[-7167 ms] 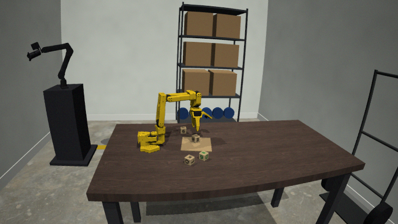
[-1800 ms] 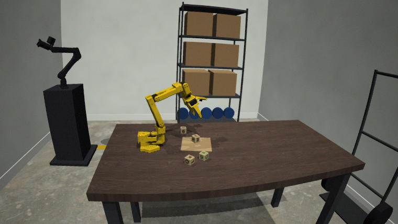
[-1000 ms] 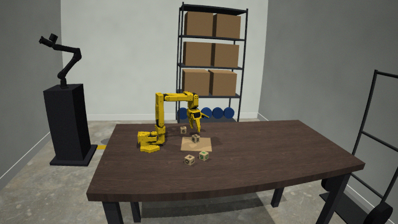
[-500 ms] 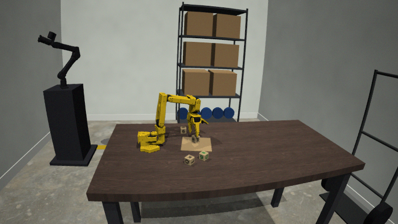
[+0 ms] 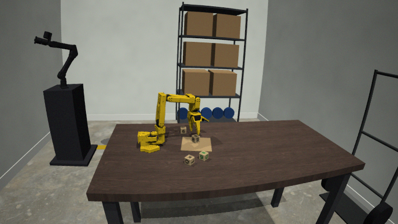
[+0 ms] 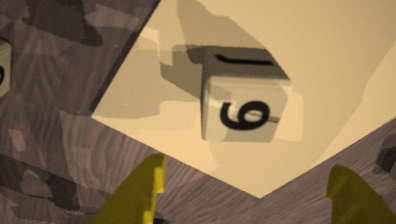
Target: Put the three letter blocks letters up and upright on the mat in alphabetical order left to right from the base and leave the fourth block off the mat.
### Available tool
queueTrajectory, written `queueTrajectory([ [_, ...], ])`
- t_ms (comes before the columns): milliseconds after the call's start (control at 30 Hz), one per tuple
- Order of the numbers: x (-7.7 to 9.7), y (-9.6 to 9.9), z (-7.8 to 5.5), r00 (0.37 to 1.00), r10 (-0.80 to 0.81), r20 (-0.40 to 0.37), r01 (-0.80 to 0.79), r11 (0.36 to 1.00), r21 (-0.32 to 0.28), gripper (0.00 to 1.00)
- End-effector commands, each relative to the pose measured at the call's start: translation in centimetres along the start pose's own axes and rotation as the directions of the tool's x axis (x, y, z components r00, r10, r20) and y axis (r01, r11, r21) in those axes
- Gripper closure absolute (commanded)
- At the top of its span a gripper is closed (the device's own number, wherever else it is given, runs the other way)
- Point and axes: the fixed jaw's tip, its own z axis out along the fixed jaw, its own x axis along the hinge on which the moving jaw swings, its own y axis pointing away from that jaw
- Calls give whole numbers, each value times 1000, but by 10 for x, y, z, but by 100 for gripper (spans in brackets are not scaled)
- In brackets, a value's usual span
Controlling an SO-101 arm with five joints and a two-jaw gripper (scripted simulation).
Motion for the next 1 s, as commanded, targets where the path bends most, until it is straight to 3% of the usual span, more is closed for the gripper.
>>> queueTrajectory([
  [0, -18, 0, -26, 986, -21, 167, 17, 1000, 25, 65],
  [600, -18, 0, -26, 986, -21, 167, 17, 1000, 25, 65],
  [967, -20, -1, -18, 986, -21, 167, 17, 1000, 25, 65],
])
